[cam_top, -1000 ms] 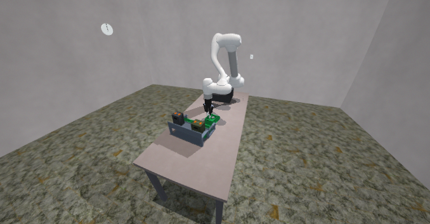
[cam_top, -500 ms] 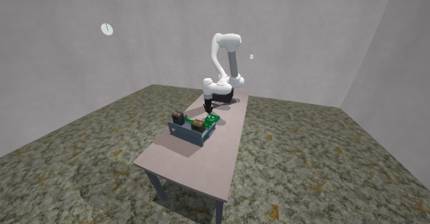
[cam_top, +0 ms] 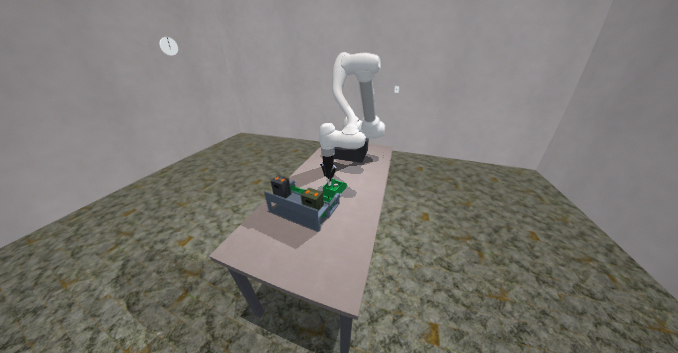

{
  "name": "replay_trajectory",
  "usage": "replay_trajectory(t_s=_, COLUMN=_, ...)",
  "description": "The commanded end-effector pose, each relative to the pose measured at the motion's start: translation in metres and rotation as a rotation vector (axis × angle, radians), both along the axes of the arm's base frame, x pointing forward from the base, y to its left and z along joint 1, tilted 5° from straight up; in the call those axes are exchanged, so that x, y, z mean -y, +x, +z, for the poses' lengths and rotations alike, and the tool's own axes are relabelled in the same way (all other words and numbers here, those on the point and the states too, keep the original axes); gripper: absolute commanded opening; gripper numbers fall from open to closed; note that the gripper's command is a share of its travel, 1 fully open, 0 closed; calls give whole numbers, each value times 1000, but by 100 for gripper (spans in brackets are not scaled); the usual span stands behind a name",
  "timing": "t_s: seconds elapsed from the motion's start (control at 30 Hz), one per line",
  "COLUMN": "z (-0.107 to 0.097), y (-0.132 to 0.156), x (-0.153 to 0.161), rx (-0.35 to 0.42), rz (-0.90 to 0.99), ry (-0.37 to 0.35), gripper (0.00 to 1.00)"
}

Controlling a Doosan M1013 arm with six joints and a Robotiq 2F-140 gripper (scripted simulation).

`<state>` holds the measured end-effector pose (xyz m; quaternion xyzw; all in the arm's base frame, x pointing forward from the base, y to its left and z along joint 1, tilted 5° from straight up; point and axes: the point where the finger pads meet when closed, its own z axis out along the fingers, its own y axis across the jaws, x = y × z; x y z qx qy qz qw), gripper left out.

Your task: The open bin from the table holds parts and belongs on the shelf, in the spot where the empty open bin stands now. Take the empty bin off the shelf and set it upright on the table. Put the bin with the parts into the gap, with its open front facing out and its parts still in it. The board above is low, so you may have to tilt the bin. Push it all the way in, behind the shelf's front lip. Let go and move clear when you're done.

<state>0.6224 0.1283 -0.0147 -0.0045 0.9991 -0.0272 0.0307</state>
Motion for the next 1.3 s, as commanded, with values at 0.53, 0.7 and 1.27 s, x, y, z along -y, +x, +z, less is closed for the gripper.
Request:
replay_trajectory(t_s=0.53, z=-1, y=0, x=2, rx=3, rz=-4, ry=-2, gripper=10)
replay_trajectory(t_s=0.7, z=2, y=0, x=2, rx=3, rz=-4, ry=-2, gripper=10)
replay_trajectory(t_s=1.27, z=36, y=-2, x=0, rx=3, rz=-4, ry=-2, gripper=10)
